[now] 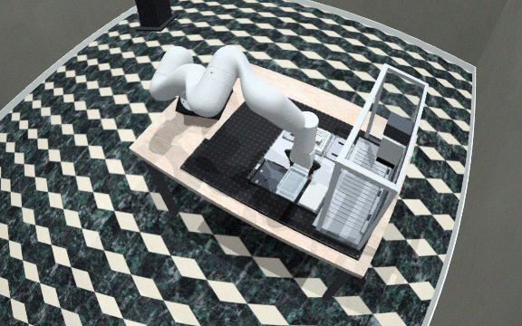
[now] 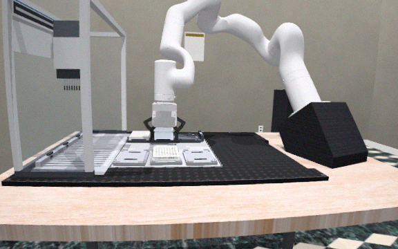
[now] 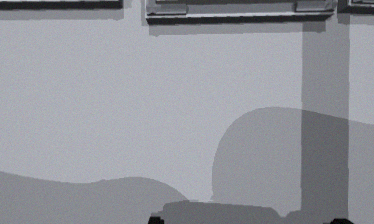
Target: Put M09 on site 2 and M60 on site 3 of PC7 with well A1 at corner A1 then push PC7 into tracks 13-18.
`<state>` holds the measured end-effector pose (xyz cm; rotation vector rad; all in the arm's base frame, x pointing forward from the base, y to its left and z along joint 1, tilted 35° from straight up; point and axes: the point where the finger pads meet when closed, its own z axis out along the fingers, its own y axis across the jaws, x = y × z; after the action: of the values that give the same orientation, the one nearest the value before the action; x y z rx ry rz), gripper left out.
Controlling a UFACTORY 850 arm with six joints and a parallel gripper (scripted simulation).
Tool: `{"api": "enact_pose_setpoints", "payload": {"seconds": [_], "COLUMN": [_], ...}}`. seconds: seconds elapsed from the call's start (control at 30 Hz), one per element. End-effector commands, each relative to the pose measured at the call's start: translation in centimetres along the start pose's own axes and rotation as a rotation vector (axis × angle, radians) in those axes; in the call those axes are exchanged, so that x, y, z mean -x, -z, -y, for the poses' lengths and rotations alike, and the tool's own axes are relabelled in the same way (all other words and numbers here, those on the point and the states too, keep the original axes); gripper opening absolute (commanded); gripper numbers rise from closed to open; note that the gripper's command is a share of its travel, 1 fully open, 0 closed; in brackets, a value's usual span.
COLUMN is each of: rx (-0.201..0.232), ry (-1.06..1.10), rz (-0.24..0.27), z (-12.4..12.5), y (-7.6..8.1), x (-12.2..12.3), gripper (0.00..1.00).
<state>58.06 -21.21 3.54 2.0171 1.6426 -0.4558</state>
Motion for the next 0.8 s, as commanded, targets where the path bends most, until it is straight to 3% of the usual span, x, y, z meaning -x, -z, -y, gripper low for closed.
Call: {"api": "enact_pose_setpoints", "payload": {"seconds": [0.0, 0.77], "rx": [0.001, 0.001], "ry": [0.0, 0.0], "rz": [0.0, 0.0], "z": [-0.1, -0.1], "y": [0.6, 3.8], "x": [0.0, 0.0], "gripper": [1.0, 1.0]}}
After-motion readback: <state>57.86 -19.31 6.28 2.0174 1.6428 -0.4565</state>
